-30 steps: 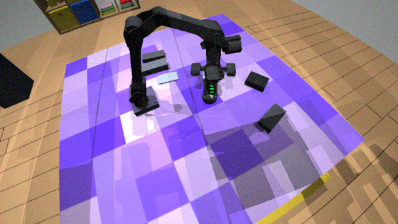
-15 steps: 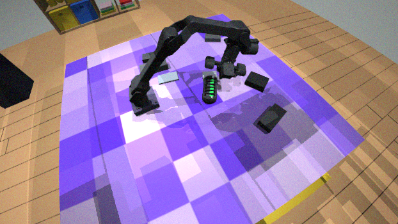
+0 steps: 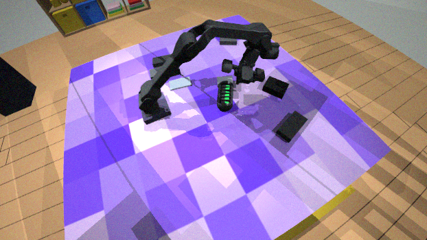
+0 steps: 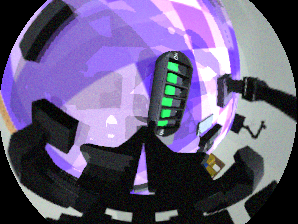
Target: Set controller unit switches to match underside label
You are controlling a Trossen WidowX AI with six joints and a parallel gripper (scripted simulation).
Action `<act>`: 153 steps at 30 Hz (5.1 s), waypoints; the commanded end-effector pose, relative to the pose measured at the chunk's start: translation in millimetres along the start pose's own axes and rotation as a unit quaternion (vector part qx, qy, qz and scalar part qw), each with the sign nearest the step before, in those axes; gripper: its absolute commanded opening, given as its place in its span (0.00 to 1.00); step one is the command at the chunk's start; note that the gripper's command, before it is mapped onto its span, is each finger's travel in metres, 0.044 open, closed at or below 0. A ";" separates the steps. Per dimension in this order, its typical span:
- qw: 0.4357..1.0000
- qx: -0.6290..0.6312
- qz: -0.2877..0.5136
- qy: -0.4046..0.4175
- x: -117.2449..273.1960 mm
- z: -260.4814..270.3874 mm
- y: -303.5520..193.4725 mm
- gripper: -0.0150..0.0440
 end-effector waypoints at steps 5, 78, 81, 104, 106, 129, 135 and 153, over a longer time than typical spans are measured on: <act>0.999 0.004 0.014 0.043 6.8 -14.0 19.4 0.25; 0.988 -0.011 -0.043 0.150 11.8 -89.8 -1.6 1.00; 0.988 -0.011 -0.043 0.150 8.2 -88.6 -2.2 1.00; 0.988 -0.011 -0.043 0.149 -27.5 -78.4 -5.7 1.00; 0.988 -0.011 -0.043 0.149 -30.7 -77.7 -5.9 1.00; 0.988 -0.011 -0.043 0.150 -45.7 -74.4 -6.5 0.81; 0.988 -0.011 -0.043 0.150 -45.7 -74.4 -6.5 0.81; 0.988 -0.011 -0.040 0.149 -36.6 -75.8 -1.7 0.82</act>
Point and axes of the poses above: the point midway between the two fingers, 35 mm back from their tips, its own x axis back along the fingers, its own z axis across the jaws, y = z × x, the point moved 8 cm from there along x, back along the fingers, and after that the axes turned 14 degrees about -x, right-handed, at the moved point
